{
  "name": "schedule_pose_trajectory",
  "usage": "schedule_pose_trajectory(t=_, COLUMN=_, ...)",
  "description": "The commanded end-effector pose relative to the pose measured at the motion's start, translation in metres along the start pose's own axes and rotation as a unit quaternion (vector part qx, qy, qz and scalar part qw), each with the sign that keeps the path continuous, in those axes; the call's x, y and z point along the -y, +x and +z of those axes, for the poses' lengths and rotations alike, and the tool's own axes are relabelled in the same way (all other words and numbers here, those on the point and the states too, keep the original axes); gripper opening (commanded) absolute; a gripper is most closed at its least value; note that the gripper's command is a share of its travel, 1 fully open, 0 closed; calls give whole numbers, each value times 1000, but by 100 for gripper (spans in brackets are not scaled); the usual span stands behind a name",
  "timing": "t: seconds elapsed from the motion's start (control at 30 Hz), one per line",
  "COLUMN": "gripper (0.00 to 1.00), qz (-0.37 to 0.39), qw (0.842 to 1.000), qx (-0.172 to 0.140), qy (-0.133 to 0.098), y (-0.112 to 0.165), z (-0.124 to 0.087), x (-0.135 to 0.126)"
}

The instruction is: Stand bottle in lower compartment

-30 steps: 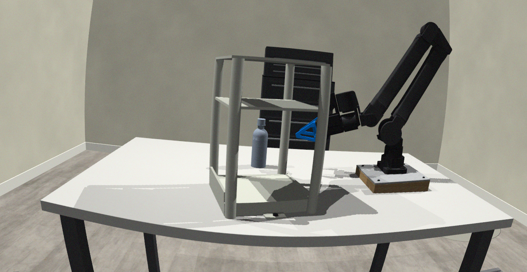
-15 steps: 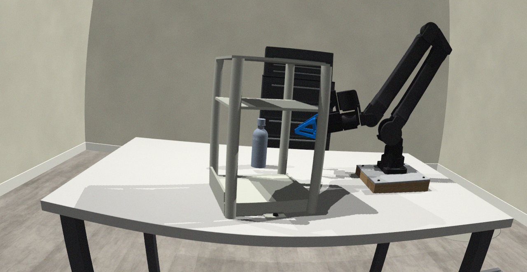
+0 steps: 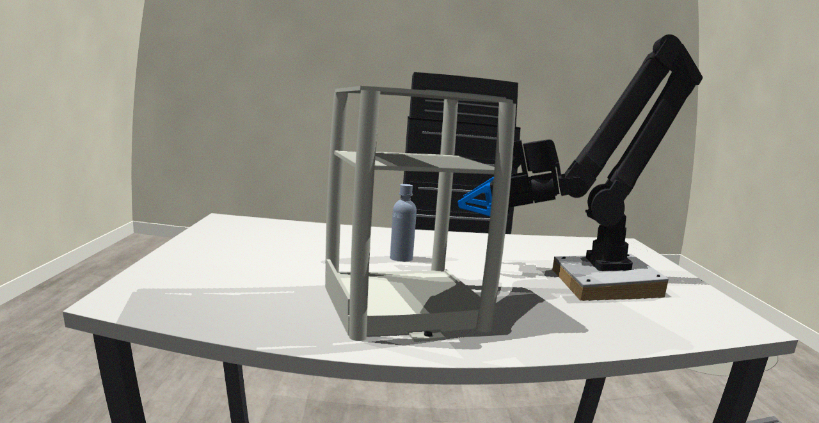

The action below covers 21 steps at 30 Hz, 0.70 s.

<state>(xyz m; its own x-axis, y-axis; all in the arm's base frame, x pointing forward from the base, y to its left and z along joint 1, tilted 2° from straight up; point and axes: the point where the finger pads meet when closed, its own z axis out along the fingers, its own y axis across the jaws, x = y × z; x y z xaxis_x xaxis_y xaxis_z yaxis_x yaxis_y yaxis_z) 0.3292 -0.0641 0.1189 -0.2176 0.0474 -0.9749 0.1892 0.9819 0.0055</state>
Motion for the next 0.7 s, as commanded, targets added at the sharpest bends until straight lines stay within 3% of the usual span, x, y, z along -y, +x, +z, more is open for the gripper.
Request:
schedule_pose_trajectory(t=0.0, gripper=84, qz=-5, qw=1000, qx=7, qy=-4, y=-3, z=-2, x=-2)
schedule_pose_trajectory(t=0.67, gripper=84, qz=-5, qw=1000, qx=11, qy=-4, y=-7, z=4, x=-2)
